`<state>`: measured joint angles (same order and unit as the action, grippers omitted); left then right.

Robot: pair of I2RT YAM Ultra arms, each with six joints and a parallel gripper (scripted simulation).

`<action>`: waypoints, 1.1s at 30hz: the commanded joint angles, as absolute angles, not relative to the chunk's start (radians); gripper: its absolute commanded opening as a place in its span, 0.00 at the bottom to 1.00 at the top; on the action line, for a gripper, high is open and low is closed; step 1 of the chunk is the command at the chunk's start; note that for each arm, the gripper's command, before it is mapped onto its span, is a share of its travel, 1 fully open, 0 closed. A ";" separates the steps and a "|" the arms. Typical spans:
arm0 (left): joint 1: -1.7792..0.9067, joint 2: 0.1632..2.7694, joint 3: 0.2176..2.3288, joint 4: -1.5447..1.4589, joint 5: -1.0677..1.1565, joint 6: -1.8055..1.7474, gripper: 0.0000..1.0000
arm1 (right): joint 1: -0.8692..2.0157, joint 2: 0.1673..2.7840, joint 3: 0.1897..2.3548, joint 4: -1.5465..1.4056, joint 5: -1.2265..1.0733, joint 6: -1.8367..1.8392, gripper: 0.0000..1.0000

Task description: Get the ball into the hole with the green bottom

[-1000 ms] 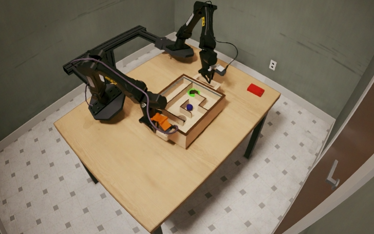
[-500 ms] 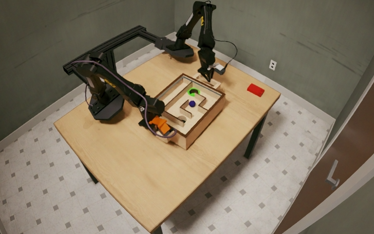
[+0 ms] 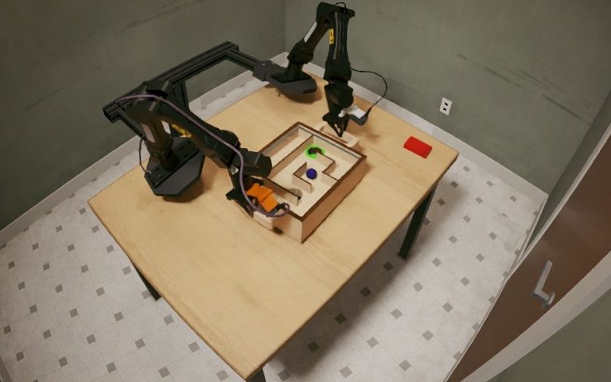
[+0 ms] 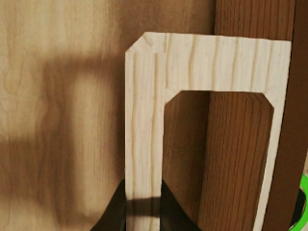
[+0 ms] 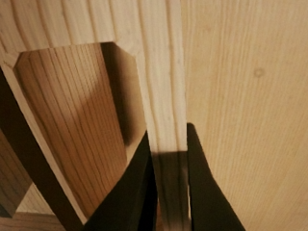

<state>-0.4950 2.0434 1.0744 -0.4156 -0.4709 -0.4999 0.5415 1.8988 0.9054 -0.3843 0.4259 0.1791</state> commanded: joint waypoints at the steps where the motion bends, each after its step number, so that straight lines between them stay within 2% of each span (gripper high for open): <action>1: -0.531 1.969 1.119 -0.346 -0.508 -0.478 0.00 | 0.583 1.822 0.984 -0.335 0.464 0.170 0.00; 12: -0.538 1.966 1.133 -0.341 -0.522 -0.482 0.00 | 0.588 1.812 0.987 -0.312 0.460 0.162 0.00; 20: -0.571 2.027 1.231 -0.548 -0.578 -0.554 0.00 | 0.497 1.880 0.975 -0.259 0.341 0.110 0.00; 29: -0.580 1.998 1.245 -0.521 -0.569 -0.561 0.00 | 0.517 1.851 0.934 -0.250 0.350 0.140 0.00; 33: -0.584 1.988 1.145 -0.416 -0.586 -0.534 0.00 | 0.535 1.835 0.864 -0.187 0.396 0.125 0.00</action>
<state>-0.5381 2.0476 1.1553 -0.5179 -0.5365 -0.5350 0.4870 1.9022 0.8719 -0.2939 0.3656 0.1322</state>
